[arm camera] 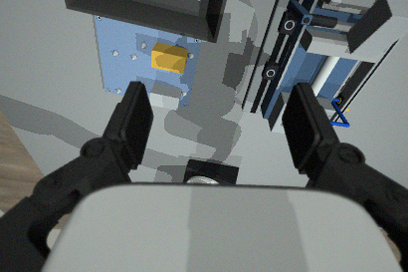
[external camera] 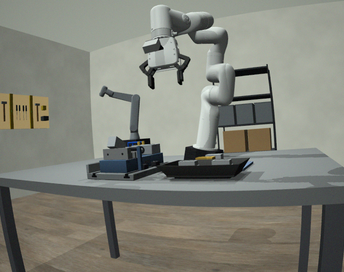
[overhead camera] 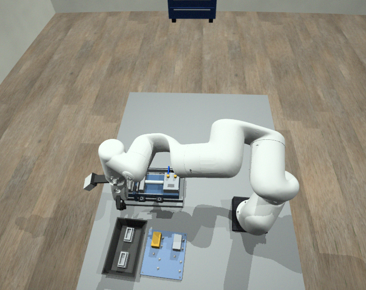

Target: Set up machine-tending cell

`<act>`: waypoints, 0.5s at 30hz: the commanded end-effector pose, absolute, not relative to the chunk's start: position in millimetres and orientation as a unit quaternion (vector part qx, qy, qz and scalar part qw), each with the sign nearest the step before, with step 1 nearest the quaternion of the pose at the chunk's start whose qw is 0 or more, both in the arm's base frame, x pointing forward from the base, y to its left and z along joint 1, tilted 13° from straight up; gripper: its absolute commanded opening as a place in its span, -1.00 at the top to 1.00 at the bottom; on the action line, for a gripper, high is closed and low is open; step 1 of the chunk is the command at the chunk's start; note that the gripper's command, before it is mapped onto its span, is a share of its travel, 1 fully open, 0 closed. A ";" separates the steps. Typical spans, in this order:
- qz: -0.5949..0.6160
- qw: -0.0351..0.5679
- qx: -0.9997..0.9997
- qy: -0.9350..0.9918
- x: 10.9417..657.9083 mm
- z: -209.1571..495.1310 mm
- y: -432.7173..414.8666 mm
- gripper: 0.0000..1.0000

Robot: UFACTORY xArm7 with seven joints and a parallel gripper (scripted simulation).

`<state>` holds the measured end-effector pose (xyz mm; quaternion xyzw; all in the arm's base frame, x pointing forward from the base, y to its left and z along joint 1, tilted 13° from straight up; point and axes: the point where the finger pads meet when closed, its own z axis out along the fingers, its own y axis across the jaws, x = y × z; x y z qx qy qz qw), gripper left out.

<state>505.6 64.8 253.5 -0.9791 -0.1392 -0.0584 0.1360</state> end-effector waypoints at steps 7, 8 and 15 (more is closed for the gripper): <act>-0.035 0.138 -0.983 -0.117 444.7 237.2 134.4 -1.00; -0.033 0.138 -0.983 -0.115 439.7 235.2 138.5 -1.00; -0.009 0.127 -0.988 -0.089 382.2 209.7 175.1 -1.00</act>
